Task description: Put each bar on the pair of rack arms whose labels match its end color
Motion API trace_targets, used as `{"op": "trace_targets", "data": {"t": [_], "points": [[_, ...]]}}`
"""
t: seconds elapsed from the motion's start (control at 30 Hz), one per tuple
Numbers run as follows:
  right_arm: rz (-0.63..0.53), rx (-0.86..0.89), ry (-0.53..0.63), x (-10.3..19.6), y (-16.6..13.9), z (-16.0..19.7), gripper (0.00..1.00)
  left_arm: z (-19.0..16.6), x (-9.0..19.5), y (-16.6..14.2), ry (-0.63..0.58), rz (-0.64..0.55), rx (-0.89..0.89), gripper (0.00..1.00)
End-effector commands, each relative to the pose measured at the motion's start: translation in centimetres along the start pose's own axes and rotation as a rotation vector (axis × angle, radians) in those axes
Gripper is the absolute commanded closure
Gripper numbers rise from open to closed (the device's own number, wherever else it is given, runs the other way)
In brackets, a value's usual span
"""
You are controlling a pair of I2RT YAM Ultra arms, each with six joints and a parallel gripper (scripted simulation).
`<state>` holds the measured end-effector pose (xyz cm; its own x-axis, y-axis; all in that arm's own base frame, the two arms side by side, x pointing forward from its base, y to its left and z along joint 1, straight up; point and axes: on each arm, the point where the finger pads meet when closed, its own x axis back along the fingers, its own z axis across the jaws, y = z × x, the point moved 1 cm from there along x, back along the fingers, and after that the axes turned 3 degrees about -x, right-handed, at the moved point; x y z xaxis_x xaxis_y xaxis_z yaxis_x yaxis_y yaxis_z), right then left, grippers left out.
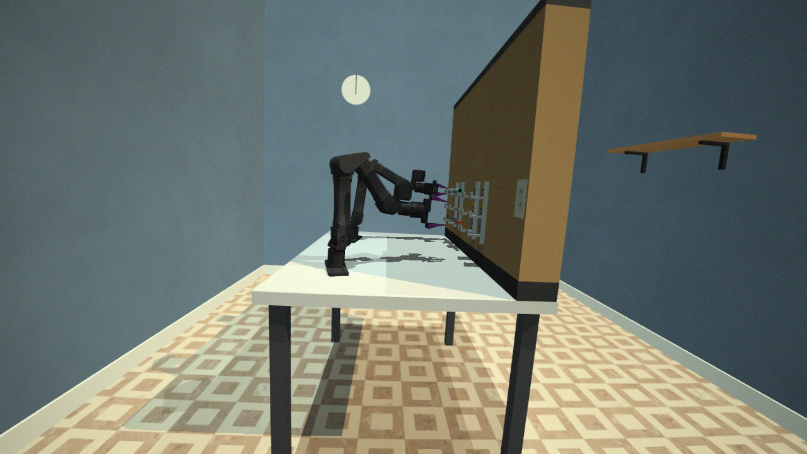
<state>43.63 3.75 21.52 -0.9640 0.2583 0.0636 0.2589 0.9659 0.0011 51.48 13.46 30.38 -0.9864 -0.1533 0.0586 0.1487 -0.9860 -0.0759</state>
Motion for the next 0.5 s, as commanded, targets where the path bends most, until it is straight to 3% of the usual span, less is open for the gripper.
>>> {"op": "trace_targets", "data": {"t": [0.0,0.47], "points": [[0.002,-0.048,-0.063,0.28,-0.48,-2.27,0.0,1.74,0.2,0.43,0.058,-0.005,0.023,1.0],[0.002,-0.048,-0.063,0.28,-0.48,-2.27,0.0,1.49,0.18,0.45,0.058,-0.005,0.023,1.0]]}}
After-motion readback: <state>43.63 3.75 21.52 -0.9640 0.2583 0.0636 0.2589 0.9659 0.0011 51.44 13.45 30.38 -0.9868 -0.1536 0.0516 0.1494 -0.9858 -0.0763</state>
